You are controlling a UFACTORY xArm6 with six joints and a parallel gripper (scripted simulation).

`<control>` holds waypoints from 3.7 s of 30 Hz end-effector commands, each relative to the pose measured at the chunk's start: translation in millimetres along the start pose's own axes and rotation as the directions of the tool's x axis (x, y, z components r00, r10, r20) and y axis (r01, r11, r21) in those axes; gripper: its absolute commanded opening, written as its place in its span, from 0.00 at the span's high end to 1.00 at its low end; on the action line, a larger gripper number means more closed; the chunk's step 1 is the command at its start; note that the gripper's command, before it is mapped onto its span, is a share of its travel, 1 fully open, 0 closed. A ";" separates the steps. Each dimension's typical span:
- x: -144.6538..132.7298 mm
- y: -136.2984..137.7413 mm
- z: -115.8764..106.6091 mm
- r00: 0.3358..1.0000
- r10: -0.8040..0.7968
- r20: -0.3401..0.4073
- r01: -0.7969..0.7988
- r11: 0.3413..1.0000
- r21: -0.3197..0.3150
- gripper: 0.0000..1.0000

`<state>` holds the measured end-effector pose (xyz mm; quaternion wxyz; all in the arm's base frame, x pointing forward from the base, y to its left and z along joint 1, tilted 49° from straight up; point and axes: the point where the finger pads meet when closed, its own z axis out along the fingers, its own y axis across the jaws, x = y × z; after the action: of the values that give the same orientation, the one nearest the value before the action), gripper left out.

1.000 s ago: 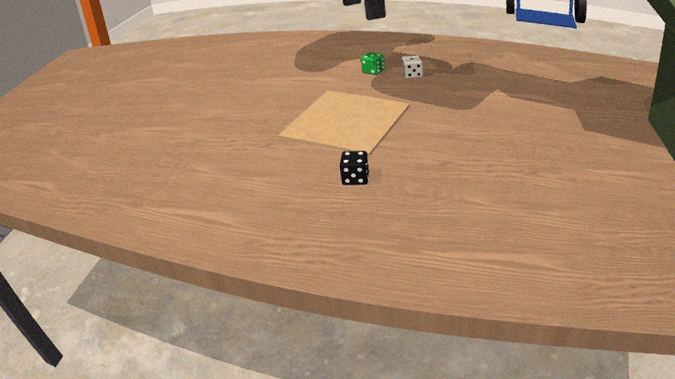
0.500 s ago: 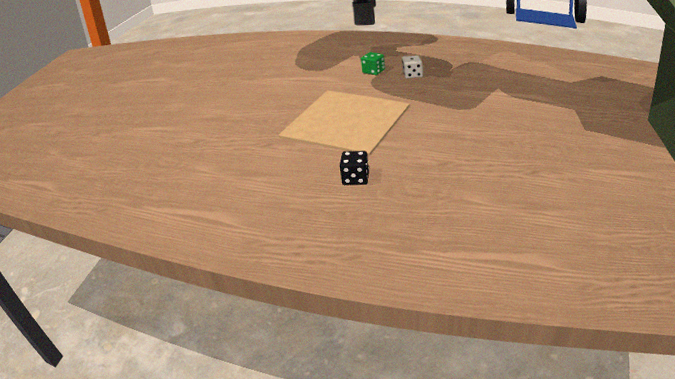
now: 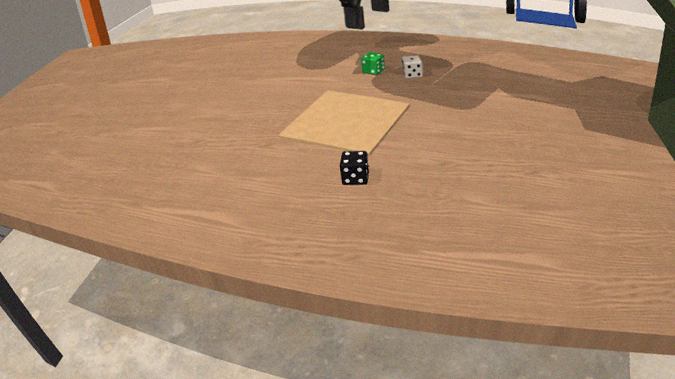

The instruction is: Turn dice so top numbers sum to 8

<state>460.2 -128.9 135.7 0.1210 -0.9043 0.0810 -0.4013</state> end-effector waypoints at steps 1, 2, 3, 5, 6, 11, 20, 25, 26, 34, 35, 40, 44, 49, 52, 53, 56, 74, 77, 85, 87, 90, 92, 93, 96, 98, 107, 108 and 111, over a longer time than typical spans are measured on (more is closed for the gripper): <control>0.6 1.0 1.0 0.997 0.080 0.019 -0.081 0.997 0.005 0.00; 0.6 1.0 1.0 0.997 0.081 0.019 -0.081 0.997 0.005 0.00; 0.6 1.0 1.0 0.997 0.081 0.019 -0.081 0.997 0.005 0.00; 0.6 1.0 1.0 0.997 0.081 0.019 -0.081 0.997 0.005 0.53; 0.6 1.0 1.0 0.997 0.081 0.019 -0.081 0.997 0.005 0.53; 0.6 1.0 1.0 0.997 0.081 0.019 -0.081 0.997 0.005 0.53; 0.6 1.0 1.0 0.997 0.081 0.019 -0.081 0.997 0.005 0.53; 0.6 1.0 1.0 0.997 0.081 0.019 -0.081 0.997 0.005 0.53; 0.6 1.0 1.0 0.997 0.081 0.019 -0.081 0.997 0.005 0.53; 0.6 1.0 1.0 0.997 0.081 0.019 -0.081 0.997 0.005 0.53; 0.6 1.0 1.0 0.997 0.081 0.019 -0.081 0.997 0.005 0.53; 0.6 1.0 1.1 0.997 0.081 0.019 -0.081 0.997 0.005 0.53; 0.6 1.0 1.5 0.997 0.081 0.019 -0.081 0.997 0.006 0.53; 0.6 1.0 3.3 0.997 0.081 0.019 -0.081 0.997 0.006 0.53; 0.5 1.0 5.4 0.997 0.081 0.019 -0.081 0.997 0.006 0.53; 0.5 1.0 6.2 0.997 0.081 0.019 -0.081 0.997 0.006 0.53; 0.5 1.0 7.1 0.997 0.081 0.019 -0.081 0.997 0.006 0.53; 0.4 0.9 28.8 0.997 0.081 0.019 -0.081 0.997 0.006 0.53; 0.4 0.9 33.5 0.997 0.081 0.019 -0.081 0.997 0.006 0.53; 0.3 0.8 44.6 0.997 0.081 0.019 -0.081 0.997 0.006 0.53; 0.3 0.8 46.7 0.997 0.081 0.019 -0.081 0.997 0.006 0.53; 0.3 0.8 47.7 0.997 0.081 0.019 -0.081 0.997 0.006 0.53; 0.3 0.8 49.3 0.997 0.081 0.019 -0.081 0.997 0.006 0.53; 0.3 0.8 50.0 0.997 0.081 0.019 -0.081 0.997 0.006 0.53; 0.3 0.8 51.6 0.997 0.081 0.019 -0.081 0.997 0.006 0.53; 0.3 0.8 52.2 0.997 0.081 0.019 -0.081 0.997 0.006 0.53; 0.3 0.8 52.7 0.997 0.081 0.019 -0.081 0.997 0.006 0.53; 0.3 0.8 52.7 0.997 0.081 0.019 -0.081 0.997 0.006 0.53; 0.3 0.8 52.7 0.997 0.081 0.019 -0.081 0.997 0.006 0.53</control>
<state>499.5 -121.2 100.8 0.1412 -0.9039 0.1150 -0.3871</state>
